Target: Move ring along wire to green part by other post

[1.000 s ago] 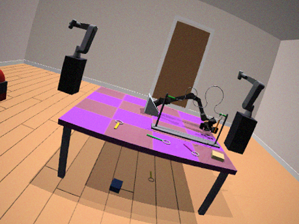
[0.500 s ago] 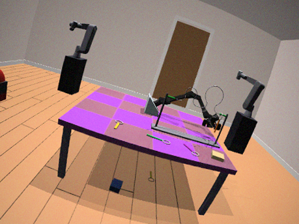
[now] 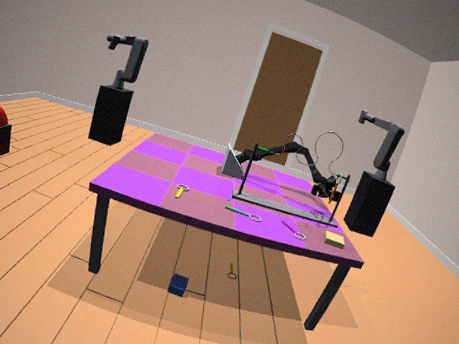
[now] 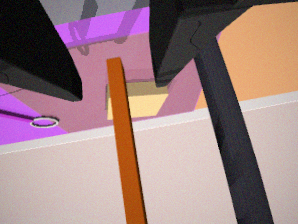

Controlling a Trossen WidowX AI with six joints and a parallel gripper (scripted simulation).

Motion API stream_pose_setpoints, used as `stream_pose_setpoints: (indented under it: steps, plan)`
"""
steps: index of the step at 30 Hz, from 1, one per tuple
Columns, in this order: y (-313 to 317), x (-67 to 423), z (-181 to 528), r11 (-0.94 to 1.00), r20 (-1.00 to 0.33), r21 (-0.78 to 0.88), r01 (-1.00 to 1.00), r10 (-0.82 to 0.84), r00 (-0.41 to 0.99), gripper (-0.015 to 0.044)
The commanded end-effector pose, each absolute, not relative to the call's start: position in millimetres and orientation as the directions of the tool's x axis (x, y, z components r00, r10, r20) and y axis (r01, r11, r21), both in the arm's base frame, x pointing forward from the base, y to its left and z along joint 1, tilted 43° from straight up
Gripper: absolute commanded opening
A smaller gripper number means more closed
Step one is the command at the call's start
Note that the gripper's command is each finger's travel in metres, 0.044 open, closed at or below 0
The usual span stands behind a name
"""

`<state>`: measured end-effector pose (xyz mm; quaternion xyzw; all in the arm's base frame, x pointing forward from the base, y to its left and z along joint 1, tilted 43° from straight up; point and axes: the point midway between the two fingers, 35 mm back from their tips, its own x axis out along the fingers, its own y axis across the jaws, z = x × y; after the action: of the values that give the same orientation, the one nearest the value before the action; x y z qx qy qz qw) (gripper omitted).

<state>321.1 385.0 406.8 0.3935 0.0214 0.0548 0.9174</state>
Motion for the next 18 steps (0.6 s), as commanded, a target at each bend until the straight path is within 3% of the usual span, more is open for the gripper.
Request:
stream_pose_setpoints:
  steps: [1, 18]
  plan:
    - [388, 329, 405, 0.694, 0.001, 0.715, -0.086, 0.122, 0.993, 0.016]
    - [391, 355, 405, 0.694, 0.003, 0.714, -0.088, 0.122, 0.993, 0.016]
